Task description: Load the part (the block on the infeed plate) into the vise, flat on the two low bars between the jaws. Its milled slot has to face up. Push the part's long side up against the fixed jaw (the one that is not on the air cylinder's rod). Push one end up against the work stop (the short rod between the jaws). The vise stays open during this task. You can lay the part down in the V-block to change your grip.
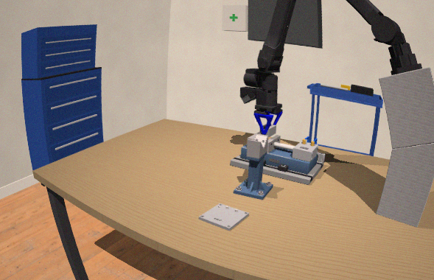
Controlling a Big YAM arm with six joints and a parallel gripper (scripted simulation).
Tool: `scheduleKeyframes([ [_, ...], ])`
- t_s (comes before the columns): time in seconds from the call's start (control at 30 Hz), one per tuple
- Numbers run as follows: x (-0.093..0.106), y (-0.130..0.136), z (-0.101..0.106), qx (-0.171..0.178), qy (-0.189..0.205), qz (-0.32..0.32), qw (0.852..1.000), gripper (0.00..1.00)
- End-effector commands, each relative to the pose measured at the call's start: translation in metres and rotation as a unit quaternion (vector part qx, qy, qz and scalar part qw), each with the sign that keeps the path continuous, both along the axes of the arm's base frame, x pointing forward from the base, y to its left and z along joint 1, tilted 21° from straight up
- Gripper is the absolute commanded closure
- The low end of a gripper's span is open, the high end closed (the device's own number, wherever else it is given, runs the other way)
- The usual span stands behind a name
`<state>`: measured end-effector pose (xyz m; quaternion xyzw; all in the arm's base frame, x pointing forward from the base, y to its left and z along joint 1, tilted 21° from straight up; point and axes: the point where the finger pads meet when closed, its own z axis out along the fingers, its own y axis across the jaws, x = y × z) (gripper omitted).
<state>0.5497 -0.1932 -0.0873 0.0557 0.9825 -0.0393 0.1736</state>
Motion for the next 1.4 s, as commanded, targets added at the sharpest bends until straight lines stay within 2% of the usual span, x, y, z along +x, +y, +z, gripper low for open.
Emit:
scheduleKeyframes([
  [0.0,0.0222,-0.0003,0.0143,-0.008,-0.021,0.001,1.0,1.0],
  [1.37,0.0205,0.0003,0.0147,-0.005,-0.014,0.001,1.0,1.0],
])
